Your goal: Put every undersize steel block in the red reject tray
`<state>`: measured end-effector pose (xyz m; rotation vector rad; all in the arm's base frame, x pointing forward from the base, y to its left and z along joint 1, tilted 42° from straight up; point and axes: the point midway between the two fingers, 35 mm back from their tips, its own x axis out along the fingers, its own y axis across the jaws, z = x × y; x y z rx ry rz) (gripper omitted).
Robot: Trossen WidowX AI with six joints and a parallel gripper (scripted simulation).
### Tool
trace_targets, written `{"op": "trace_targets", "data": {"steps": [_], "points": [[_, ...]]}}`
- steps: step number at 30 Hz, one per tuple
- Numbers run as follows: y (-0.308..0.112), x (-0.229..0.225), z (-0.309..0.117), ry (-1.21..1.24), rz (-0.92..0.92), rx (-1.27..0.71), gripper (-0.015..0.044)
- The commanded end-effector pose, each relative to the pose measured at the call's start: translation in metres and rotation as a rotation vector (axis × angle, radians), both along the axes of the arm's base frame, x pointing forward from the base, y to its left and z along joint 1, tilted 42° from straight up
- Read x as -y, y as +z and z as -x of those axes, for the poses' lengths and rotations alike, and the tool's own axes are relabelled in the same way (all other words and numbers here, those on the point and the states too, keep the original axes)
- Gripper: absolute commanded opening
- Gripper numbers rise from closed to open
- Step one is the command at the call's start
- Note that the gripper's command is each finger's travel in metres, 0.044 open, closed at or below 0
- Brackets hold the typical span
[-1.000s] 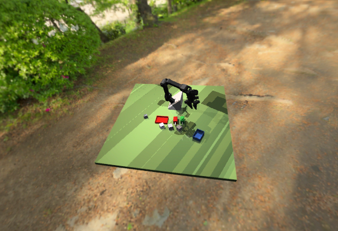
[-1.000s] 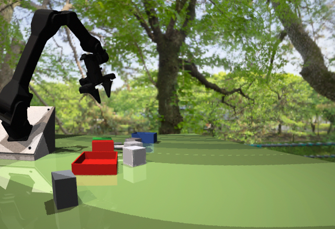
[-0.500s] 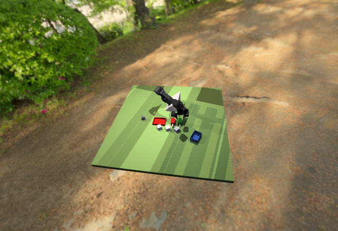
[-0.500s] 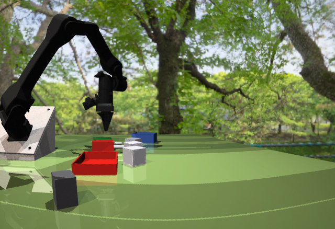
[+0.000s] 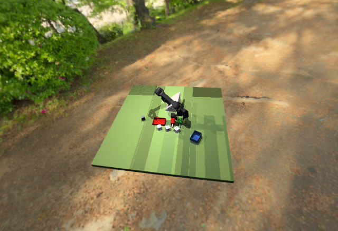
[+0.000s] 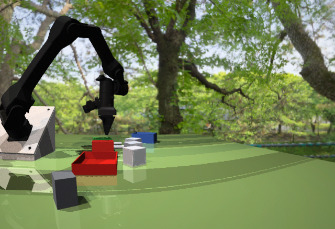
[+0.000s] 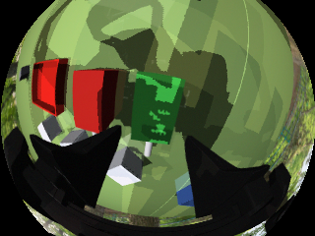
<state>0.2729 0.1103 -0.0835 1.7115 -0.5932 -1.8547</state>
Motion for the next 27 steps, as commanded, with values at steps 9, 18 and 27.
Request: {"op": "trace_targets", "data": {"steps": [9, 18, 27], "points": [[-0.013, 0.011, 0.000, 0.004, 0.008, -0.005, 0.0300], [-0.023, 0.019, 0.000, 0.004, 0.008, -0.004, 0.0300], [-0.031, 0.027, 0.001, 0.004, 0.009, -0.004, 0.0300]]}}
